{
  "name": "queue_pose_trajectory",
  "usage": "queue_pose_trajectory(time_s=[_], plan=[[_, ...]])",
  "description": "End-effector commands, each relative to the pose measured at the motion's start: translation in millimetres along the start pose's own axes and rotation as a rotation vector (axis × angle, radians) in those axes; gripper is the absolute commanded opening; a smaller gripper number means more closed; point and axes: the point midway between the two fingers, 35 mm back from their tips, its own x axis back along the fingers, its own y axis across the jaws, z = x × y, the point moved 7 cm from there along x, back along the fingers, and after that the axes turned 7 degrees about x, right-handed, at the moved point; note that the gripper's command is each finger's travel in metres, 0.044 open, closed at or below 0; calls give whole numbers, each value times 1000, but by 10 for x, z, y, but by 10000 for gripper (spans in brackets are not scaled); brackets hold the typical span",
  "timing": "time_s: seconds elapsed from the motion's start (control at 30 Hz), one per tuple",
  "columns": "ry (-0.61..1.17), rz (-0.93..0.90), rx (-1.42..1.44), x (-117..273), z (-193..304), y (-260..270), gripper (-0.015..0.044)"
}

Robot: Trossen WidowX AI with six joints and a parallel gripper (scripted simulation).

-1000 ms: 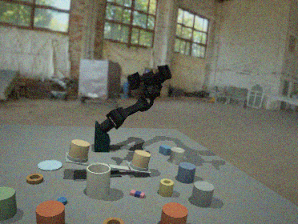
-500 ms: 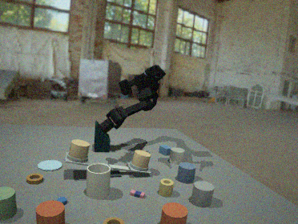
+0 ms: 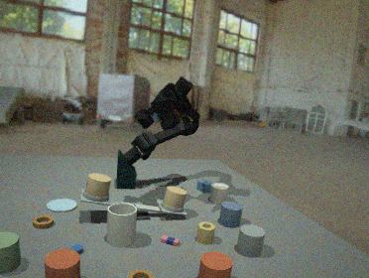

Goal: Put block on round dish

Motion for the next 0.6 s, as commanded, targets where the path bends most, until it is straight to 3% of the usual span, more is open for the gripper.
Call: queue_pose_trajectory(time_s=[0.0,0.57], plan=[[-49,-74,-79,-64,23,114,440],[-215,-361,-448,-211,90,581,440]])
